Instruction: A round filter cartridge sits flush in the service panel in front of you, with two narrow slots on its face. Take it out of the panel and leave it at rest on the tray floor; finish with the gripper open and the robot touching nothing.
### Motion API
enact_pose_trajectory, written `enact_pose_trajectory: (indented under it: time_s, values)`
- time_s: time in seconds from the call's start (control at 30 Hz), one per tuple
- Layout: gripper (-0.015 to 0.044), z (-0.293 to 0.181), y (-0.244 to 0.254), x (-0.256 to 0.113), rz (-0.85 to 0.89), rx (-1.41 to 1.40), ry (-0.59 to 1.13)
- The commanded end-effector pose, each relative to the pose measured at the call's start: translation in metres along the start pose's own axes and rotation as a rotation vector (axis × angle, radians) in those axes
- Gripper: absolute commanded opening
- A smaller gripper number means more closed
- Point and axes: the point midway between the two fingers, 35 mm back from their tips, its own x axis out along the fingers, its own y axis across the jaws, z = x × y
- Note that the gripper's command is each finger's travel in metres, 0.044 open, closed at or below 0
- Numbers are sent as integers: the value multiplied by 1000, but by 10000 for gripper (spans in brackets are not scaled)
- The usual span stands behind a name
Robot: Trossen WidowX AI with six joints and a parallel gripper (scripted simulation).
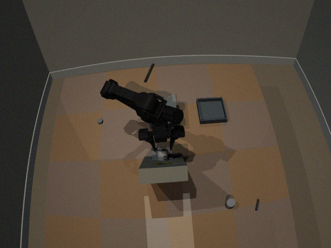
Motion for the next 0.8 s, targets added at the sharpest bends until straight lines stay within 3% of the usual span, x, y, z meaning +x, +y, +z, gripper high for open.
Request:
enact_pose_trajectory:
  time_s: [0.0,0.3,0.37,0.7,0.77]
  values:
    - [305,1,-1,7,-4,1,-4]
    - [305,0,-3,20,-6,1,-5]
    - [252,0,-1,16,-2,1,-1]
    - [186,0,-1,16,-2,1,-1]
    - [133,0,-1,16,-2,1,-1]
